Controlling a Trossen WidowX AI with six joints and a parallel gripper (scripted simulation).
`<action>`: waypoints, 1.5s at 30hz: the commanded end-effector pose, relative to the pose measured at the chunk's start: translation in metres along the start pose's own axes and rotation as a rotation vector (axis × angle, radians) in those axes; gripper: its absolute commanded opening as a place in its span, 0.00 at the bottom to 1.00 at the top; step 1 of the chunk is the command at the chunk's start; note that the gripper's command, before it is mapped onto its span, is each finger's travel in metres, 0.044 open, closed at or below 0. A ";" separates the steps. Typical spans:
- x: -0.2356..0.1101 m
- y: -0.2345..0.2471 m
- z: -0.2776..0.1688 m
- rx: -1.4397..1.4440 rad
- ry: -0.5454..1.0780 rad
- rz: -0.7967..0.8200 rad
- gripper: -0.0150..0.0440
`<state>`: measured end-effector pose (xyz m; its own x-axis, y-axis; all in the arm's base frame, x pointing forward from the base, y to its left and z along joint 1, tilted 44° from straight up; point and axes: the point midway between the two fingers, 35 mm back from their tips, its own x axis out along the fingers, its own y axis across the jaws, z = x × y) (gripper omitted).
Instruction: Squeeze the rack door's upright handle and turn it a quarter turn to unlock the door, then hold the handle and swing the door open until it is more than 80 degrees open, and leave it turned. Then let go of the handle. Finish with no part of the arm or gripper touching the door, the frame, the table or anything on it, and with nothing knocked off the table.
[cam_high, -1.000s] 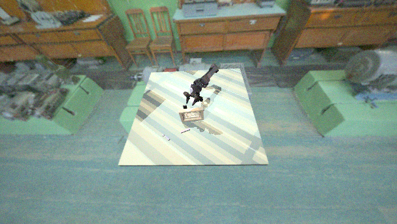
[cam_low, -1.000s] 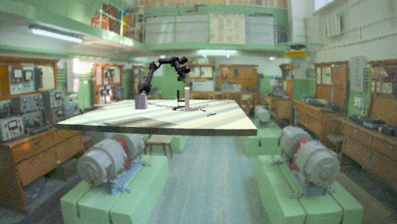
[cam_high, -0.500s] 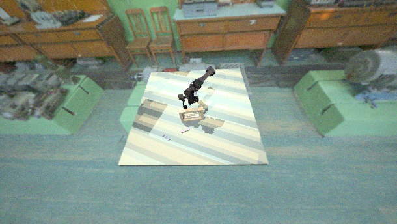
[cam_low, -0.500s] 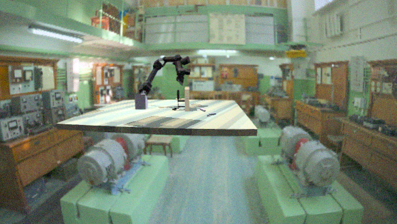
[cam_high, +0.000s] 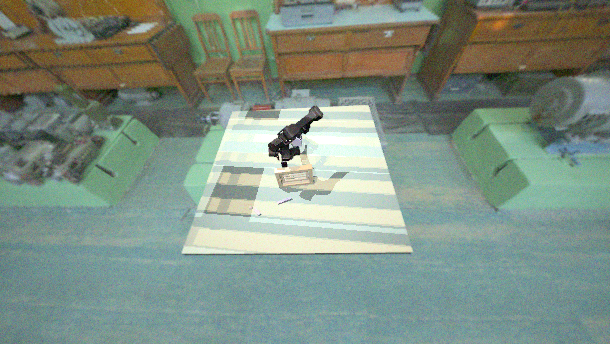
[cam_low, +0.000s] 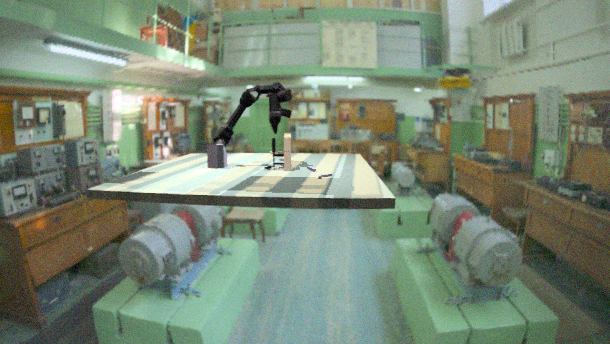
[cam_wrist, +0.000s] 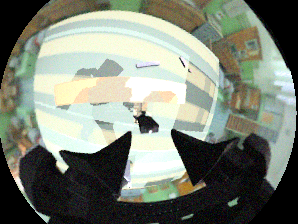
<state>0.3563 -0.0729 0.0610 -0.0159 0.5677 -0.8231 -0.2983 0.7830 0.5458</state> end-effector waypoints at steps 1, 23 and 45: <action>0.002 -0.005 -0.004 0.022 0.018 0.077 0.75; 0.025 -0.007 -0.008 0.051 0.037 0.161 0.75; 0.061 -0.001 -0.010 0.051 0.036 0.162 0.75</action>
<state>0.3480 -0.0460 0.0132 -0.0950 0.6754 -0.7313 -0.2454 0.6961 0.6747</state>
